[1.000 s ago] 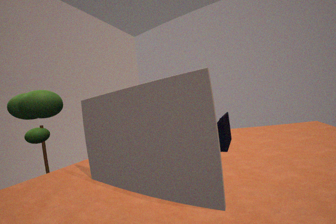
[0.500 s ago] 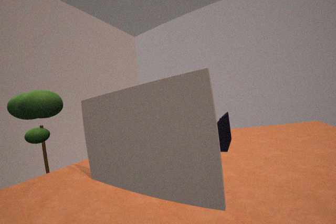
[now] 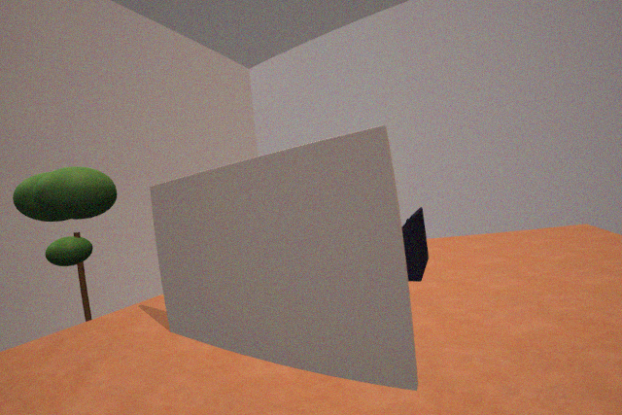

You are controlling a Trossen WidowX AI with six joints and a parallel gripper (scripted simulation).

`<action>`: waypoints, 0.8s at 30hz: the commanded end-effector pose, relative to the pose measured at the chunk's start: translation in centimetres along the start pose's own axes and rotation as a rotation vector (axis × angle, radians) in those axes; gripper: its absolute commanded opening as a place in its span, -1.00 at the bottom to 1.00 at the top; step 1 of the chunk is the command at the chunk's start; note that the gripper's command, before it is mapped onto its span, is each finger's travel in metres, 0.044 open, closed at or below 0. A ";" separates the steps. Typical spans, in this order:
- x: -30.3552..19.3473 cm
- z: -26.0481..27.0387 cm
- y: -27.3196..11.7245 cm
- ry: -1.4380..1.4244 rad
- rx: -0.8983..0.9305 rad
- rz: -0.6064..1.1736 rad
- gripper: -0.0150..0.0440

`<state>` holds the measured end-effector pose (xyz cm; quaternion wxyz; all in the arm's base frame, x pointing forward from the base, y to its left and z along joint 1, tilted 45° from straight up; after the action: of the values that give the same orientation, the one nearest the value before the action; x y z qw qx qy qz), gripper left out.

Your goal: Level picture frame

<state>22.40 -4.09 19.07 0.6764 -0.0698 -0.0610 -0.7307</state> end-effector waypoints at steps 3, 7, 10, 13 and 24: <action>0.0 0.0 0.1 0.004 -0.002 -0.003 0.39; 0.0 0.0 0.2 0.004 -0.002 -0.003 0.39; 0.0 0.0 0.5 0.004 -0.001 -0.003 0.39; 0.0 0.0 0.9 0.004 -0.001 -0.003 0.39; 0.0 0.1 2.7 0.004 0.000 -0.003 0.39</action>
<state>24.48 -4.29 19.15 0.6761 -0.0698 -0.0612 -0.7309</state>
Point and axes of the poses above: the point midway between the two fingers, 35 mm back from their tips, its own y axis out along the fingers, its own z axis across the jaws, x = y × z, the point moved 10 cm from there along -y, back along the fingers, and after that the axes turned 11 degrees about y, right-handed, at the moved point
